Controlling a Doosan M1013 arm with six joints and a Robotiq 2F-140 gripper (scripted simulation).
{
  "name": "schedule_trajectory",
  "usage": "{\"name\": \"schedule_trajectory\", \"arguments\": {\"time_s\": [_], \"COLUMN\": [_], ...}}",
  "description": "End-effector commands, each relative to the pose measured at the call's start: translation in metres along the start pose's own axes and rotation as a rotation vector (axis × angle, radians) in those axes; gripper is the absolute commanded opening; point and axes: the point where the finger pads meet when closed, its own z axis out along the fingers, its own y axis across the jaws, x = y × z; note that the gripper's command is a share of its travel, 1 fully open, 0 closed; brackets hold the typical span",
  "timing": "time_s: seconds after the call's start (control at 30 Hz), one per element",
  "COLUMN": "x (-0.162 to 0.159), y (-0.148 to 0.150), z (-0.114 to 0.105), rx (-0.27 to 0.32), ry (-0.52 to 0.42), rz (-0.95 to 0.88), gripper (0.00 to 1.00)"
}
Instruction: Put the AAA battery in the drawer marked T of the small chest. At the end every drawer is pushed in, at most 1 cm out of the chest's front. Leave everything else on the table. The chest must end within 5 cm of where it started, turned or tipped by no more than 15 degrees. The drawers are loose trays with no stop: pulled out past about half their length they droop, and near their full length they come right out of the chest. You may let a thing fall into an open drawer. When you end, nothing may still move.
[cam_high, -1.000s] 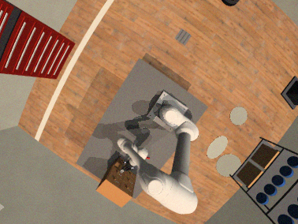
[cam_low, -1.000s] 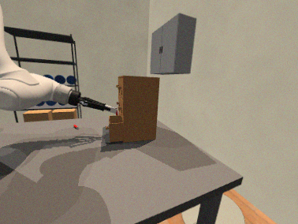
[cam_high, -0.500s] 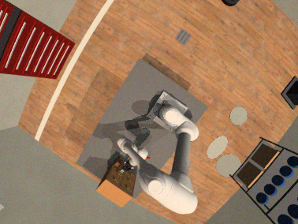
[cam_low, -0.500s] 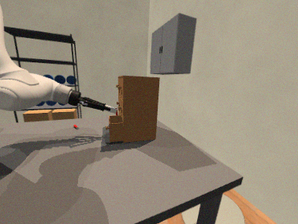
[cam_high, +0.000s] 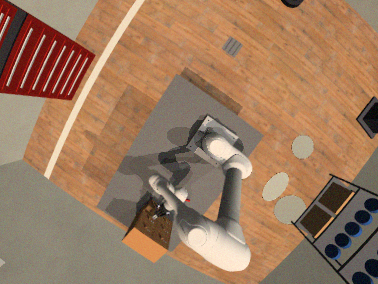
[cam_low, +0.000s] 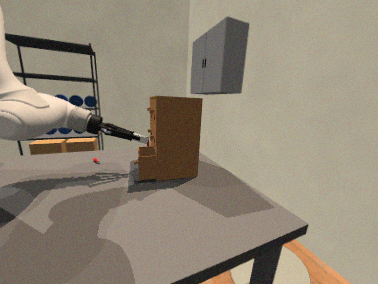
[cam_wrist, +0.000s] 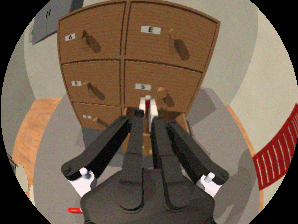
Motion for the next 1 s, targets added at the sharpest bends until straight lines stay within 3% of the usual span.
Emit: {"name": "schedule_trajectory", "arguments": {"time_s": [0.0,0.97], "x": [-0.0034,-0.0076], "y": [0.0007,0.0009], "z": [-0.002,-0.0069], "rx": [0.001,0.001], "ry": [-0.002,-0.002], "rz": [-0.002,-0.002], "gripper": [0.03,0.03]}}
